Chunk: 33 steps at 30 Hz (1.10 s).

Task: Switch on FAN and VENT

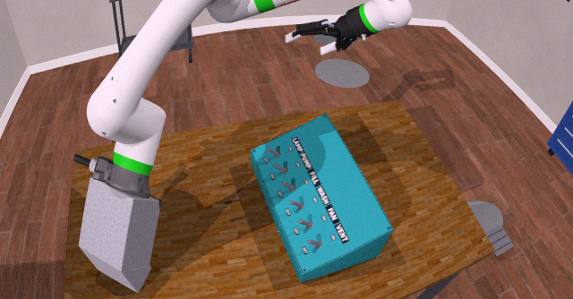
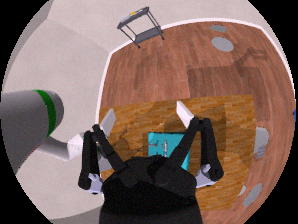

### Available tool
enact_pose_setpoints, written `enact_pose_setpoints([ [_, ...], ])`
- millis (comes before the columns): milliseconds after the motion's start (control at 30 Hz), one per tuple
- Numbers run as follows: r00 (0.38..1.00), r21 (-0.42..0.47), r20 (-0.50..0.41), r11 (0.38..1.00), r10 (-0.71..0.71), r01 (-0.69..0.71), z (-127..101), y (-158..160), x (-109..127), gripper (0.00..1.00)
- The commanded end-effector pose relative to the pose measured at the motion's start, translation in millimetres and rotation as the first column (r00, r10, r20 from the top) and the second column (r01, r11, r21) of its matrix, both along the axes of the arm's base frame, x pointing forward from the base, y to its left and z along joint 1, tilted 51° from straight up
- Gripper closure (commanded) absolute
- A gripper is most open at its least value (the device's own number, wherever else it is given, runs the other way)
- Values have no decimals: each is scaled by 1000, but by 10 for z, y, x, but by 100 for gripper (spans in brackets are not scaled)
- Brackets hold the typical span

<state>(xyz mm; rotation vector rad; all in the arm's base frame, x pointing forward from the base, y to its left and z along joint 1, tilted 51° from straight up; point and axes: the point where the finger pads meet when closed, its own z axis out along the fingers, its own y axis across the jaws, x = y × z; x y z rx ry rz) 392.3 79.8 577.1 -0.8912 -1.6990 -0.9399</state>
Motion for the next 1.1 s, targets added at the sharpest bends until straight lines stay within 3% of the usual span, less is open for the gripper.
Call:
enact_pose_setpoints([
  [0,1000,0,0,1000,0,0,5,-8,-6,0],
  [400,1000,-1,-9,1000,-11,11,14,5,-14,0],
  [567,979,-27,-125,987,-158,156,59,201,-73,0],
  [633,939,-57,-211,963,-270,264,34,330,-112,0],
  [733,906,-78,-259,942,-334,325,-6,395,-134,0],
  [767,866,-102,-304,918,-396,384,-71,456,-158,0],
  [867,863,-103,-308,916,-400,388,-71,456,-158,0],
  [933,754,-163,-397,848,-524,504,-285,548,-210,0],
  [1000,746,-167,-401,843,-532,511,-285,548,-210,0],
  [1033,675,-202,-442,799,-590,566,-436,575,-240,0],
  [1067,673,-203,-443,798,-592,568,-436,575,-240,0],
])
